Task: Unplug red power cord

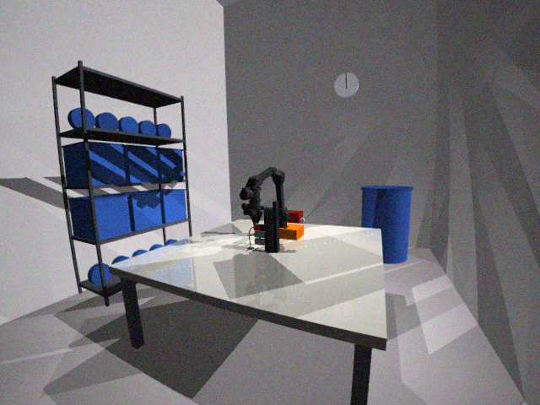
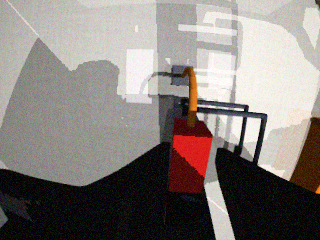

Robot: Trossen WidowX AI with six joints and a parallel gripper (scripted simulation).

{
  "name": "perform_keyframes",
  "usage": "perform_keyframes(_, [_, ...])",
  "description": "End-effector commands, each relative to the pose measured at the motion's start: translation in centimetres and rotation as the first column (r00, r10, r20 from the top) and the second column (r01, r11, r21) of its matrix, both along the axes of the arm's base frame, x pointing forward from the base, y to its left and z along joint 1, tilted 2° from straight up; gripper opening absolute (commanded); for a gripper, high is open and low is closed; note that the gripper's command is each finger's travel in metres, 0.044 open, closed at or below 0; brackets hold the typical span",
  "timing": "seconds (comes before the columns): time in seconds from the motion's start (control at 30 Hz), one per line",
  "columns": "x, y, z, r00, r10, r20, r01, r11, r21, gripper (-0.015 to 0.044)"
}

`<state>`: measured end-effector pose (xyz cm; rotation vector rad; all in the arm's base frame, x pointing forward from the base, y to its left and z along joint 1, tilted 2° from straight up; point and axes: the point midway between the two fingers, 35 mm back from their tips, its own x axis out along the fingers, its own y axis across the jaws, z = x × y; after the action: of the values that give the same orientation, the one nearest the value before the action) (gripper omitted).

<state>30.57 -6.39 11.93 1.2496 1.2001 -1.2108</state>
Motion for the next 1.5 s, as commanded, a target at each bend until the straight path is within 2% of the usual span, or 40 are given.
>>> perform_keyframes(0.0, [0.0, 0.2, -0.1, 1.0, -0.005, 0.003, 0.005, 1.0, 0.002, 0.016])
perform_keyframes(0.33, [0.0, 0.2, -1.2, 1.0, -0.005, 0.003, 0.005, 1.0, 0.002, 0.016])
perform_keyframes(0.47, [0.0, 0.1, -0.9, 1.0, -0.001, 0.001, 0.001, 1.0, 0.0, 0.0055])
perform_keyframes(0.73, [0.0, 0.1, -0.9, 1.0, -0.001, 0.001, 0.001, 1.0, 0.0, 0.0002])
perform_keyframes(1.47, [0.1, -2.9, -0.9, 1.0, -0.003, 0.002, 0.003, 1.0, -0.002, 0.0])
